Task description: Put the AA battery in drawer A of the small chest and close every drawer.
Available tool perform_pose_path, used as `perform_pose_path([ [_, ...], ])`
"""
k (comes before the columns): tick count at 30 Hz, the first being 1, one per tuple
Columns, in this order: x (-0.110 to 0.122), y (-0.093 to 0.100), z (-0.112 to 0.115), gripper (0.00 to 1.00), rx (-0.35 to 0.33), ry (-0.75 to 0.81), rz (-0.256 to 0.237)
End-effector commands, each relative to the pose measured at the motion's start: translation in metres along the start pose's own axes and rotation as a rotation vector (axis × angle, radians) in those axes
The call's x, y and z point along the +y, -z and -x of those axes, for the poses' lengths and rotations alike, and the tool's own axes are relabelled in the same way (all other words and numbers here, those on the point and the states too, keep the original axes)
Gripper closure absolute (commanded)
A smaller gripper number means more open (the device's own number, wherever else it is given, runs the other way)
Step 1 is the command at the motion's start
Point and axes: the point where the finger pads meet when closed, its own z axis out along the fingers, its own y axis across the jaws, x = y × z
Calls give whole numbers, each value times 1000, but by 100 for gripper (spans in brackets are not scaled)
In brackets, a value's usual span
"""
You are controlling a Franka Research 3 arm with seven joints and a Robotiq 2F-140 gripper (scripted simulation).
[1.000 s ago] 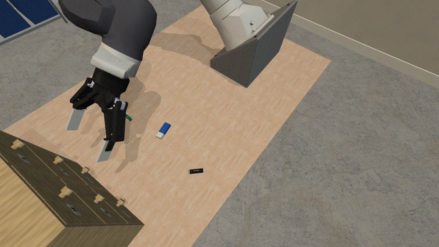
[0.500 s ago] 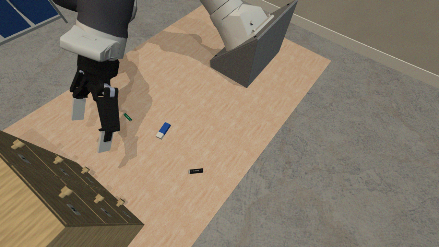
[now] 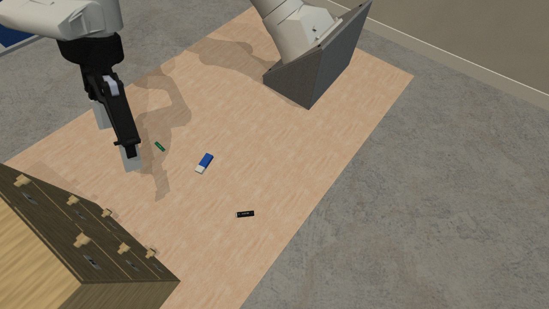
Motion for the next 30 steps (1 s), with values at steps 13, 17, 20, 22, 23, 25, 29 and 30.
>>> perform_pose_path([
  [13,11,27,17,0,-411,231,103],
  [17,11,28,17,0,-422,238,105],
  [20,11,28,17,0,-423,238,105],
  [22,11,28,17,0,-423,238,105],
  [23,11,28,17,0,-423,238,105],
  [25,11,28,17,0,-423,238,105],
  [29,11,28,17,0,-423,238,105],
  [30,11,28,17,0,-423,238,105],
])
